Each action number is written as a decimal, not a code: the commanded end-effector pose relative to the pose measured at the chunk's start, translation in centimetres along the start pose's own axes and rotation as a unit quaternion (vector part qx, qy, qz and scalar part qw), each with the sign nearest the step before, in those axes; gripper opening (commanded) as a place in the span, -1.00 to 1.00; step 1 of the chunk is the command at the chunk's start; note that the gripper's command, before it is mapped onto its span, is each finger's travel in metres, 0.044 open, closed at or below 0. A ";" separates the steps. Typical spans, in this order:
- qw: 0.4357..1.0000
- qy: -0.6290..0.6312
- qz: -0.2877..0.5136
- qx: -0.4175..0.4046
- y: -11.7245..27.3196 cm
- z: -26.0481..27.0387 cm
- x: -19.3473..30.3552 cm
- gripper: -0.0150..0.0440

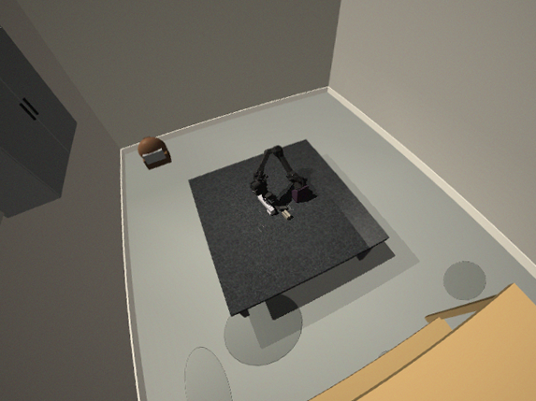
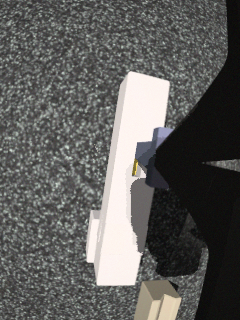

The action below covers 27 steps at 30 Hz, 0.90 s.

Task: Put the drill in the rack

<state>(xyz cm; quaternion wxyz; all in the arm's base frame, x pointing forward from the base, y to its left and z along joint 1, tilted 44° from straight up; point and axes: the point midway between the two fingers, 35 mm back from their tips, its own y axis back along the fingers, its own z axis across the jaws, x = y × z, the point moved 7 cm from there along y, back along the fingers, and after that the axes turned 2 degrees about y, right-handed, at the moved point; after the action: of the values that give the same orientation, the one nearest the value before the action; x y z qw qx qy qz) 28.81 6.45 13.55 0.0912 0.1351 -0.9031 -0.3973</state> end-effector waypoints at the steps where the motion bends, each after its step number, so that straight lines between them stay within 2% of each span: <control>1: 0.999 -0.007 0.031 0.013 -2.4 -0.6 0.3 -0.49; 27: 0.999 -0.007 0.031 0.013 -2.8 -0.7 0.2 -0.49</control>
<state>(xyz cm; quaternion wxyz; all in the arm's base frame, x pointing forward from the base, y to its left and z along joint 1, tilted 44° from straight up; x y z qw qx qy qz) 28.87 6.10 13.29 0.0938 0.1336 -0.9029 -0.3977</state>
